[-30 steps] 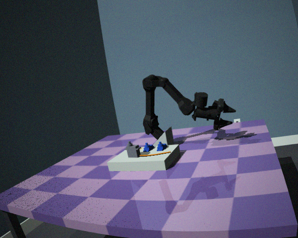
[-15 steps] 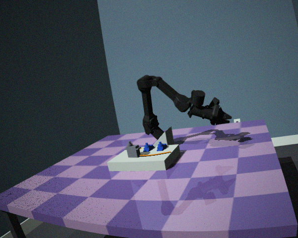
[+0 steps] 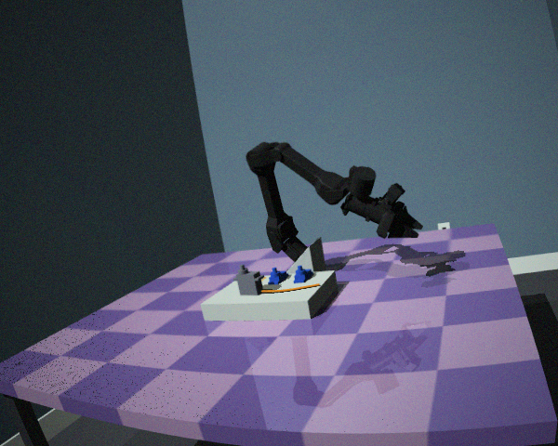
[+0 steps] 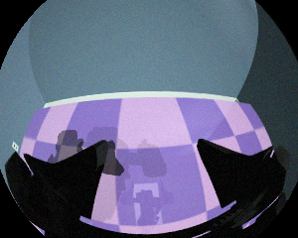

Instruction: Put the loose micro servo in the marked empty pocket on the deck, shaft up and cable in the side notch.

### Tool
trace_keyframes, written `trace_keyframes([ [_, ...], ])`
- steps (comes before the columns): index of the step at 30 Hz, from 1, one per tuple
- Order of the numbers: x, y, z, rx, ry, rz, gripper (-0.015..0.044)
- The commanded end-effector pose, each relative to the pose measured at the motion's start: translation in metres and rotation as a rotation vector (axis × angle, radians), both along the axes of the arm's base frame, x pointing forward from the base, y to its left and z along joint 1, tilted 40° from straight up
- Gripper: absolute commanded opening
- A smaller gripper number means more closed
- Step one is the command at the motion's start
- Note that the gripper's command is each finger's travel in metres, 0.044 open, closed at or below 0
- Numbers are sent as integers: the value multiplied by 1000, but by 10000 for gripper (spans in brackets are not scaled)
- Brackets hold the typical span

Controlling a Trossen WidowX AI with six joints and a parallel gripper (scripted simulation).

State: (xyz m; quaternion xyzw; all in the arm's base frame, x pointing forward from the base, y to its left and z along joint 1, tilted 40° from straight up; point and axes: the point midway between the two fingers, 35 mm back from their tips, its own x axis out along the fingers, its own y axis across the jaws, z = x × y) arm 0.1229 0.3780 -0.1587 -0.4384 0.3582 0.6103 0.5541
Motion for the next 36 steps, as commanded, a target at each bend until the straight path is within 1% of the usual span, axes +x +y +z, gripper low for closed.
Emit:
trace_keyframes([
  [1, 14, -4, 7, -33, 20, -147, 440],
  [18, 62, -35, 36, -145, 81, -721, 440],
  [36, 107, -80, 75, -207, 79, -1341, 440],
])
